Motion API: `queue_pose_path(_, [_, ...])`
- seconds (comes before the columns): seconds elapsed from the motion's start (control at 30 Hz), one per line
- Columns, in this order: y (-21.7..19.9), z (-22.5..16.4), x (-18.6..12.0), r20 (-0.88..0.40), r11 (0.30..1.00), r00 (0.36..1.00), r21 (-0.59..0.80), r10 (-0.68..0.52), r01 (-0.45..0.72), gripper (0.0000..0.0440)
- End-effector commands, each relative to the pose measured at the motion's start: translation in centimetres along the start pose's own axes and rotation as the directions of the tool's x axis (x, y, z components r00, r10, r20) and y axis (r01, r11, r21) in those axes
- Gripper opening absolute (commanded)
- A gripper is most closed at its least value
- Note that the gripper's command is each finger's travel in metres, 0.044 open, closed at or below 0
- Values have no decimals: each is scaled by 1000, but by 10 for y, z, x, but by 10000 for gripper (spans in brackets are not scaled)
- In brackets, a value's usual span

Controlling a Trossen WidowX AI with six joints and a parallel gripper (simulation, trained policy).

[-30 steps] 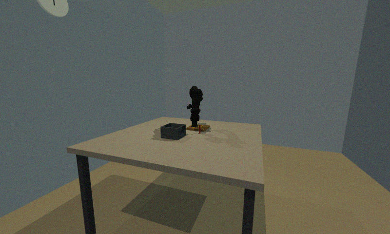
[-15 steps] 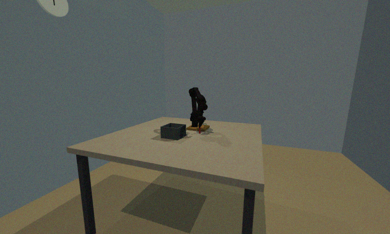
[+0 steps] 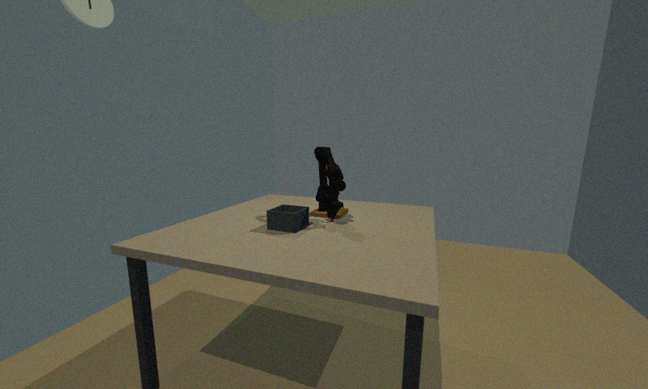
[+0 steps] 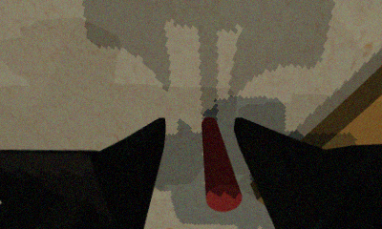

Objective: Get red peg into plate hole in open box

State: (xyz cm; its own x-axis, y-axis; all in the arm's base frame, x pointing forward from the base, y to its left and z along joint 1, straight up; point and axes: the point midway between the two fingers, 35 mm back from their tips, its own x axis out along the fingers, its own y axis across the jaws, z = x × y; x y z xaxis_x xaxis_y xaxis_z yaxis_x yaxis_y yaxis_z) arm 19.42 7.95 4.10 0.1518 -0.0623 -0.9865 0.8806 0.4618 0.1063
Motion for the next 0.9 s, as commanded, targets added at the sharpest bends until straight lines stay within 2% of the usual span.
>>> queue_pose_path(0.0, [-2,-2,1,-30,1000,999,-10,-18,18,154])
queue_pose_path(0.2, [-3,-3,1,-74,999,997,-26,-35,33,0])
queue_pose_path(0.87, [14,53,-62,119,984,991,-172,63,-42,0])
